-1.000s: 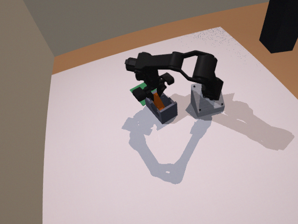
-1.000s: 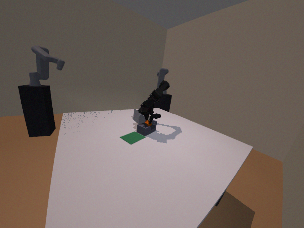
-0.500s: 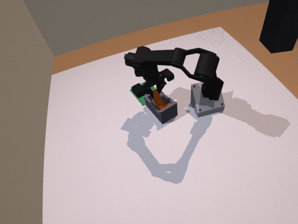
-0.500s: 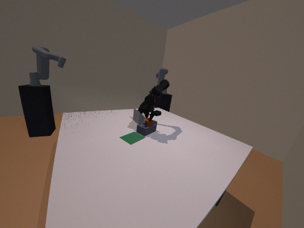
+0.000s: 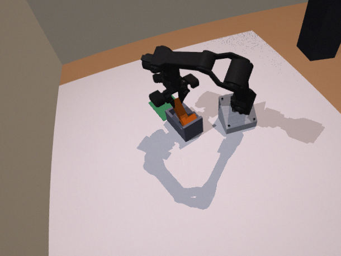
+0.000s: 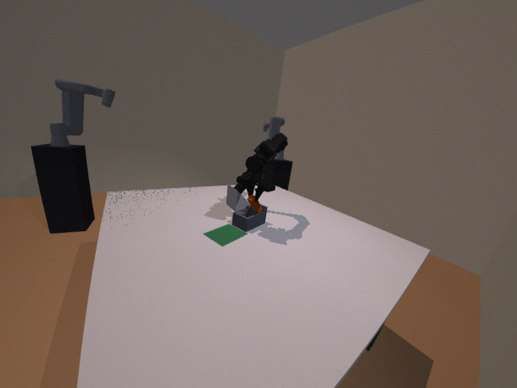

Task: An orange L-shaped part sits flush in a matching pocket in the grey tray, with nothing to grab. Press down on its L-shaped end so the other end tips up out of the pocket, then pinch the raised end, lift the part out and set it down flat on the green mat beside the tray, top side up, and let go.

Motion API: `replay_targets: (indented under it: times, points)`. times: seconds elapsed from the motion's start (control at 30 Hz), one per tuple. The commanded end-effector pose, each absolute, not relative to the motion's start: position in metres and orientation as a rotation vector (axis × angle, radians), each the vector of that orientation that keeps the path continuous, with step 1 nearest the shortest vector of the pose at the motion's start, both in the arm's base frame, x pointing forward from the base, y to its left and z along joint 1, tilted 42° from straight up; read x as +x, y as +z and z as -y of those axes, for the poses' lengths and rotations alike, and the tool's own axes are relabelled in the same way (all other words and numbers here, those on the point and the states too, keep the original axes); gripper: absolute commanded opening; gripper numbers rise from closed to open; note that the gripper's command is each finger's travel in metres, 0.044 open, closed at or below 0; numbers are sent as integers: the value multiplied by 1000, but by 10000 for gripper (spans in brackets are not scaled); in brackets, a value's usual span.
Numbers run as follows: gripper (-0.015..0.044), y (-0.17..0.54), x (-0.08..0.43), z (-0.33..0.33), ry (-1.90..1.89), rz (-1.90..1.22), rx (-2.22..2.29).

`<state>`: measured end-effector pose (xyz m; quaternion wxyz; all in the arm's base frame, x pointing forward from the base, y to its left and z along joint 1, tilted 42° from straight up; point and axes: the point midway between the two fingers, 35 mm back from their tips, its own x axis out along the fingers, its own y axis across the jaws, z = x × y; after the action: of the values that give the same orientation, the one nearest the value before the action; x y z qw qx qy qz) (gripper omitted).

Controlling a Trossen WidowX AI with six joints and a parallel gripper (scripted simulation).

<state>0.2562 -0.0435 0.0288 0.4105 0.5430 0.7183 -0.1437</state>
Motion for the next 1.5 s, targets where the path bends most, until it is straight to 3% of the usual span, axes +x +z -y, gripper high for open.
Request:
replay_targets:
  times: [0.0,0.77,1.47]
  points:
    - [0,35,258,49,-359,-1804,1359]
    - [0,52,260,65,-359,-1804,1359]
    - [0,4,285,112,-361,-1800,1356]
